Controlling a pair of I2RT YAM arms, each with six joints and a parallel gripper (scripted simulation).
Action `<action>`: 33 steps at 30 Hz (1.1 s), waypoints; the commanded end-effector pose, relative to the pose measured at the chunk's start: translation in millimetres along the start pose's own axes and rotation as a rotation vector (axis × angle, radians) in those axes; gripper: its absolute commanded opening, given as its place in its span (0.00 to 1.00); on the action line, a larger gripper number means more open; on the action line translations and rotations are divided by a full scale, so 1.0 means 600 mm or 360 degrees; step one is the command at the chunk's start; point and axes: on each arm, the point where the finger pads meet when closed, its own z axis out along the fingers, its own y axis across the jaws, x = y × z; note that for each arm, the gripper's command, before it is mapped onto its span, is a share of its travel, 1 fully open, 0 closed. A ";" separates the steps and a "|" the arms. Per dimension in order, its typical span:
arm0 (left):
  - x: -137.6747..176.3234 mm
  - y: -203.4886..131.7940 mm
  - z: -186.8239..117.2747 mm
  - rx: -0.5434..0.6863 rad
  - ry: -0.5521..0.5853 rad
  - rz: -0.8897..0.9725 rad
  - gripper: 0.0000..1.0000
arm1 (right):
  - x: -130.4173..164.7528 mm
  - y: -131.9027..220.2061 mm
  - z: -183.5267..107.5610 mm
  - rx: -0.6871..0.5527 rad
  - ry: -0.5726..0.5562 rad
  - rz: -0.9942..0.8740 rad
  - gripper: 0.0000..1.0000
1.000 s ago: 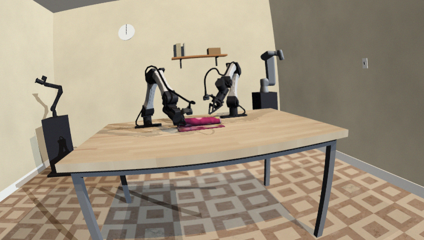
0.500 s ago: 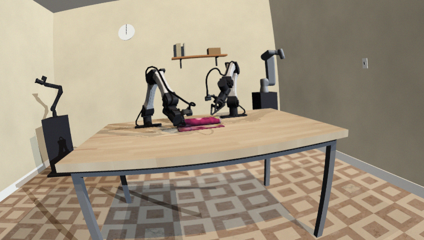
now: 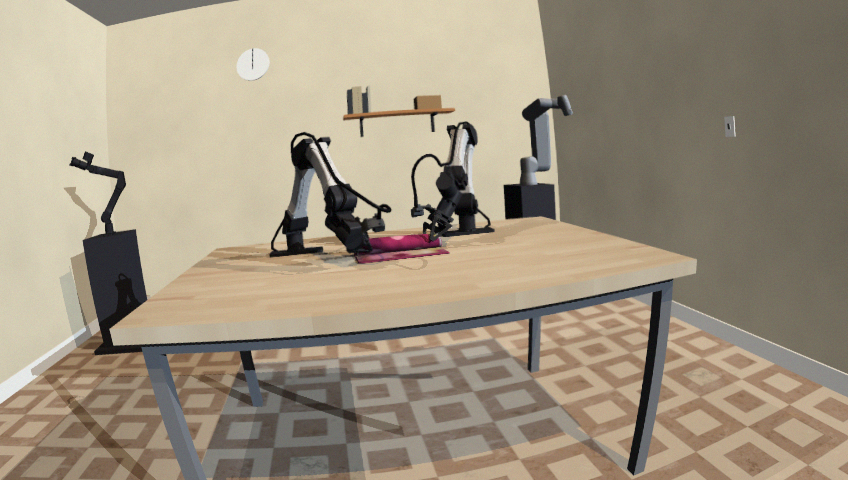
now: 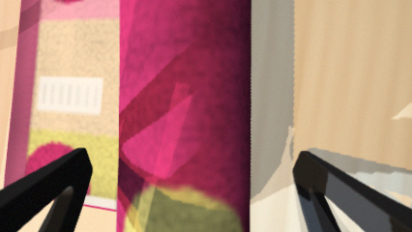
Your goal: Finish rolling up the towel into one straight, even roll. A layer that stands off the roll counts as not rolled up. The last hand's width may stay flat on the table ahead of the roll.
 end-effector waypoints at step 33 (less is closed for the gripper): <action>-0.036 0.030 0.012 -0.0074 -0.0077 0.0052 0.38 | -0.008 -0.003 -0.003 -0.0006 -0.0023 -0.0015 0.33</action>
